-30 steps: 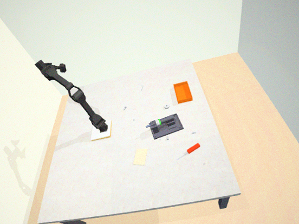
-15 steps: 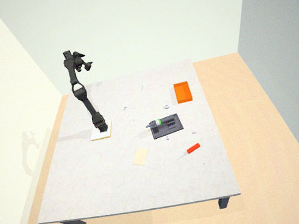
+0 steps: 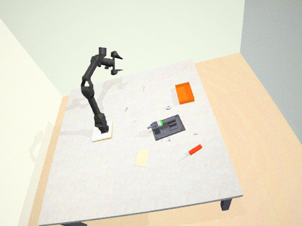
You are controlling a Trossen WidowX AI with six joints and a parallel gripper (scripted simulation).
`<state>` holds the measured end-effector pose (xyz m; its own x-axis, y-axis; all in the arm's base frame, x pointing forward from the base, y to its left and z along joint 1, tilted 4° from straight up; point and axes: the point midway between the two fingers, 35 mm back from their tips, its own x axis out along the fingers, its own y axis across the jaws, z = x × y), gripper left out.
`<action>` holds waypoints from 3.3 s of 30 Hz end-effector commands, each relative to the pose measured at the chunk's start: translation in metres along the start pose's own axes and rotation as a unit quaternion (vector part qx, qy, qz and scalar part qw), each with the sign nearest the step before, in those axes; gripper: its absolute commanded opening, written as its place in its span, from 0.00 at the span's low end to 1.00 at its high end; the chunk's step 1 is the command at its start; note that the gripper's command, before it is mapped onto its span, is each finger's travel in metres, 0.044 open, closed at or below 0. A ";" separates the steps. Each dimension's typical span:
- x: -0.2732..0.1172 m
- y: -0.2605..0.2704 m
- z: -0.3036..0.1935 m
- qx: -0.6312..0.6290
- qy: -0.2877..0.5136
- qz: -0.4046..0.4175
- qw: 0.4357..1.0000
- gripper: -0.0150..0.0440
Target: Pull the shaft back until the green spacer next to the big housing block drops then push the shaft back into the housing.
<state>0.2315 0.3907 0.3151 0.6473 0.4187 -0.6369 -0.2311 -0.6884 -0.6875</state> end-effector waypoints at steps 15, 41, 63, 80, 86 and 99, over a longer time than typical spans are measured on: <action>0.085 0.197 -0.242 0.486 0.165 0.229 0.827 1.00; 0.011 0.458 -0.342 0.857 0.273 0.315 0.302 1.00; 0.010 0.458 -0.341 0.857 0.273 0.315 0.302 1.00; 0.009 0.456 -0.342 0.908 0.374 0.173 -0.068 1.00; 0.008 0.455 -0.342 0.851 0.406 0.055 -0.329 1.00; 0.008 0.457 -0.341 0.613 0.392 -0.131 -0.674 1.00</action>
<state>0.3777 -0.1227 0.1143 -0.0012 0.0352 -0.9994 0.9838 0.1795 0.0052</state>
